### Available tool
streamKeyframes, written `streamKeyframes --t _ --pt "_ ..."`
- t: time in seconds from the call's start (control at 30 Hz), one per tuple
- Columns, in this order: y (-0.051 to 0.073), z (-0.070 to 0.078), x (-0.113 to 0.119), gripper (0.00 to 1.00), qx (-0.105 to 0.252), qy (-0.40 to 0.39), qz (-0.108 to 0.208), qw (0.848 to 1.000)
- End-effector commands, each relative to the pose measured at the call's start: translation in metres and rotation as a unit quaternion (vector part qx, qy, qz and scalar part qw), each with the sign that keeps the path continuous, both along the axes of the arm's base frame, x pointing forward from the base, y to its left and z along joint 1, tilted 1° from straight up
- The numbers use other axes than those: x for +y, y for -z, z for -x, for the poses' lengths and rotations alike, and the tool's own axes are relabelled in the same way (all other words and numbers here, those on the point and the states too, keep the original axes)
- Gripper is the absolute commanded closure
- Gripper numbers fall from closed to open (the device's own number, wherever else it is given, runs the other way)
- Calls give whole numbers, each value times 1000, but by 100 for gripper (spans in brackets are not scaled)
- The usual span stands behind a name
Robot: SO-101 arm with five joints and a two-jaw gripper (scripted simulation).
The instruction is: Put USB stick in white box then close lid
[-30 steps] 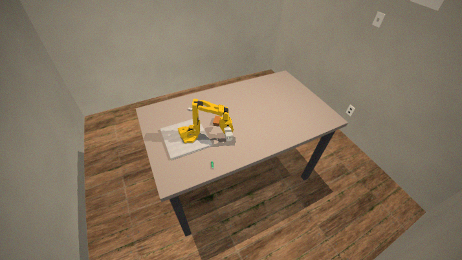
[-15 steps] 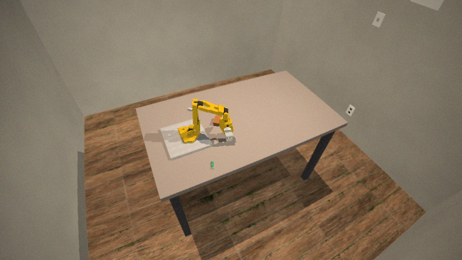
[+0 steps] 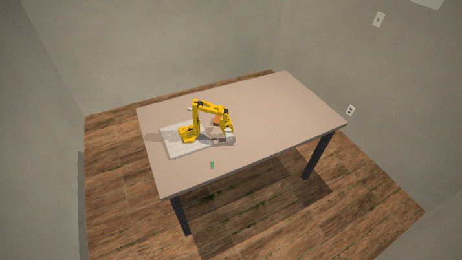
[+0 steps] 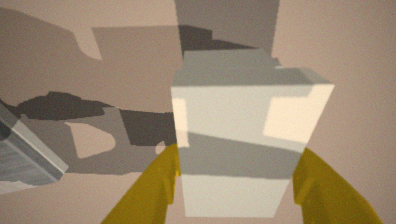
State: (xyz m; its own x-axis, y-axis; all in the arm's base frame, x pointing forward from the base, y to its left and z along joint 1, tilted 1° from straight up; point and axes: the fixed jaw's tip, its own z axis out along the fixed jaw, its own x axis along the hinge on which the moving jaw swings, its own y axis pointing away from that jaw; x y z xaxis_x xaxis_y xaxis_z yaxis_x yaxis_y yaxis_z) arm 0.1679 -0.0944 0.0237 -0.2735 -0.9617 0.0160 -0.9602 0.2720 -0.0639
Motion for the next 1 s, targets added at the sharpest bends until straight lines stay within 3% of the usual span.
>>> streamKeyframes --t 0.0,0.63,0.97 --pt "6 4 1 77 11 0 -7 1000" --pt "8 4 1 77 11 0 -7 1000" --pt "3 4 1 77 11 0 -7 1000"
